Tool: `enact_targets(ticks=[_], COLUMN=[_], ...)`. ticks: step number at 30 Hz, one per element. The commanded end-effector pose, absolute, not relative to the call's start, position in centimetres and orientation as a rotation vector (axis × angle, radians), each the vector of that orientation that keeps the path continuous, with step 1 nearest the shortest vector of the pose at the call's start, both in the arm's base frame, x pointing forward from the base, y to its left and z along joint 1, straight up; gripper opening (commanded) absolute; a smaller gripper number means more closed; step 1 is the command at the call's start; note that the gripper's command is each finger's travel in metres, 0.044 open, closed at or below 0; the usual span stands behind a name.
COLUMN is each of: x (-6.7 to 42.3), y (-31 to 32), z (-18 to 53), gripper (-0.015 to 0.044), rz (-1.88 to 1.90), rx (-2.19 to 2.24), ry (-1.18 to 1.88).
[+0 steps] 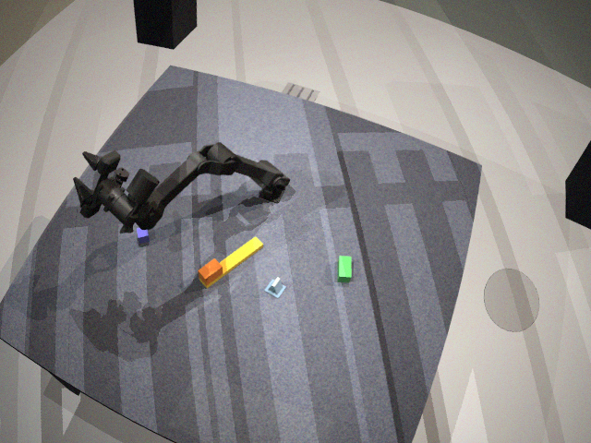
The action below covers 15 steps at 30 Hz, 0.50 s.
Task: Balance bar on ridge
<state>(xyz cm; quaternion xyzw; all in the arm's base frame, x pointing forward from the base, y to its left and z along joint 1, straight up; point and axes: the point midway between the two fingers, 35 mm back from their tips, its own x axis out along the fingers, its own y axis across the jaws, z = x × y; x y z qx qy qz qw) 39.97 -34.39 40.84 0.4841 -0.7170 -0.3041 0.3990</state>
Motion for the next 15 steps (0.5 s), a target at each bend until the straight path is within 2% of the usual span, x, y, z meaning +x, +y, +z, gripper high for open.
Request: enact_targets(ticks=[1, 3, 4, 15], x=[40.0, 40.4, 40.6, 43.6], y=[-34.4, -34.2, -34.1, -32.7], z=[40.8, 40.9, 41.0, 41.0], gripper=[0.0374, 0.0321, 0.0315, 0.0315], rz=[-0.775, -0.814, -0.843, -1.079], rx=[1.221, 1.190, 1.166, 0.881], ry=[-1.808, -1.754, -1.713, -1.255])
